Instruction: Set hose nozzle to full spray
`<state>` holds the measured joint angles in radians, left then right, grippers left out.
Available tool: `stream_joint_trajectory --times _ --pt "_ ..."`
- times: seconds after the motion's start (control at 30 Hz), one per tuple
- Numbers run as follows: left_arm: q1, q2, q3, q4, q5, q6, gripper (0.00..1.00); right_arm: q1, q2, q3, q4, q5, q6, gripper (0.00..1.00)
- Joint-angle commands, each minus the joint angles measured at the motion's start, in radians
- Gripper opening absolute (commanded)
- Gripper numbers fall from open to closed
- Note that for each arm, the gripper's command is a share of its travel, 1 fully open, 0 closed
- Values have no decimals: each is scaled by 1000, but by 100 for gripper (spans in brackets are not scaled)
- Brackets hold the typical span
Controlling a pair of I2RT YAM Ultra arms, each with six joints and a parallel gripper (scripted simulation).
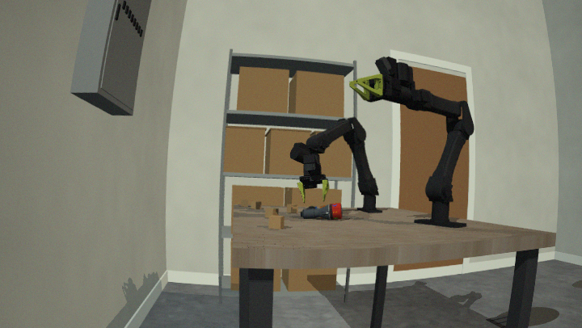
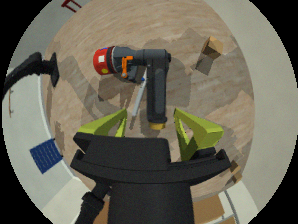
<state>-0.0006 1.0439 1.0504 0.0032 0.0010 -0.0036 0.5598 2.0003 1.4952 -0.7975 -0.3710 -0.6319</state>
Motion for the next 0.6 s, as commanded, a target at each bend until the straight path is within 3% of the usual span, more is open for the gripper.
stream_joint_trajectory --times 0.0,0.57 --pt "13 9 3 16 4 1 37 20 26 -22 43 -11 11 77" --pt "13 9 3 16 4 1 37 40 70 -53 131 2 34 77"
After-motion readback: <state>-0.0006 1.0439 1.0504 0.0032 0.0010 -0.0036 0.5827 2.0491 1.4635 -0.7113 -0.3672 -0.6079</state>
